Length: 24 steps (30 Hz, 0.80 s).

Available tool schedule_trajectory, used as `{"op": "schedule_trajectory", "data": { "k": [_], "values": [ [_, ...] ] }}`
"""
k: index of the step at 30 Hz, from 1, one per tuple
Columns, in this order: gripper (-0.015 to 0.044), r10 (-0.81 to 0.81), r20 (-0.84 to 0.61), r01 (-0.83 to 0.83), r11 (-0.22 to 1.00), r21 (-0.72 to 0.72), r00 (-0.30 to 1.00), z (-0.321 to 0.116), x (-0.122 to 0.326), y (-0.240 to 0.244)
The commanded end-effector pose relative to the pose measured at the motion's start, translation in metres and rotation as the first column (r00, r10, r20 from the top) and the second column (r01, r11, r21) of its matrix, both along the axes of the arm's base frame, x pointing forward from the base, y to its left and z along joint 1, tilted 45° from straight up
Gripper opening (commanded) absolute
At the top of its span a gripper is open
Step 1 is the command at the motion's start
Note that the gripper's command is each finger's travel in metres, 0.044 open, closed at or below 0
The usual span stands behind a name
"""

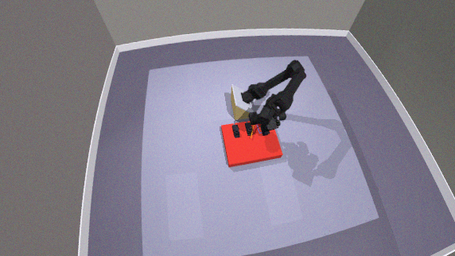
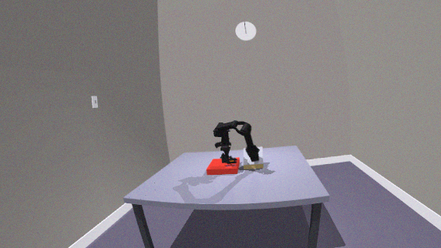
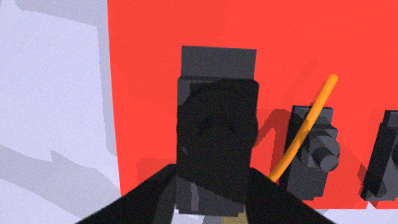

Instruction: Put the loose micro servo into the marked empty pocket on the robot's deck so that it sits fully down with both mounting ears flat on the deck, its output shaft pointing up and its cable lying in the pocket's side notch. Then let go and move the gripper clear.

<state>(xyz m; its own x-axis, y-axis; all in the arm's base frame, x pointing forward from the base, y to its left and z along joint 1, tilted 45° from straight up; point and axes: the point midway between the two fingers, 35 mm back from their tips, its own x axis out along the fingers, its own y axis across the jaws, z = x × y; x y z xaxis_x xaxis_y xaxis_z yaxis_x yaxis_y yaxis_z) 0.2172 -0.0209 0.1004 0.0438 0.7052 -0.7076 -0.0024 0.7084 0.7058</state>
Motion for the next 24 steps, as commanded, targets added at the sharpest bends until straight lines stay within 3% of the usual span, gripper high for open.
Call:
{"op": "schedule_trajectory", "data": {
  "k": [1,6,24],
  "values": [
    [0.0,0.0,0.006,0.0,1.0,-0.008,1.0,0.0,-0.019,-0.001],
    [0.0,0.0,0.005,0.0,1.0,-0.008,1.0,-0.001,-0.039,0.0],
    [0.0,0.0,0.005,0.0,1.0,-0.007,1.0,-0.015,-0.039,0.014]
  ]
}}
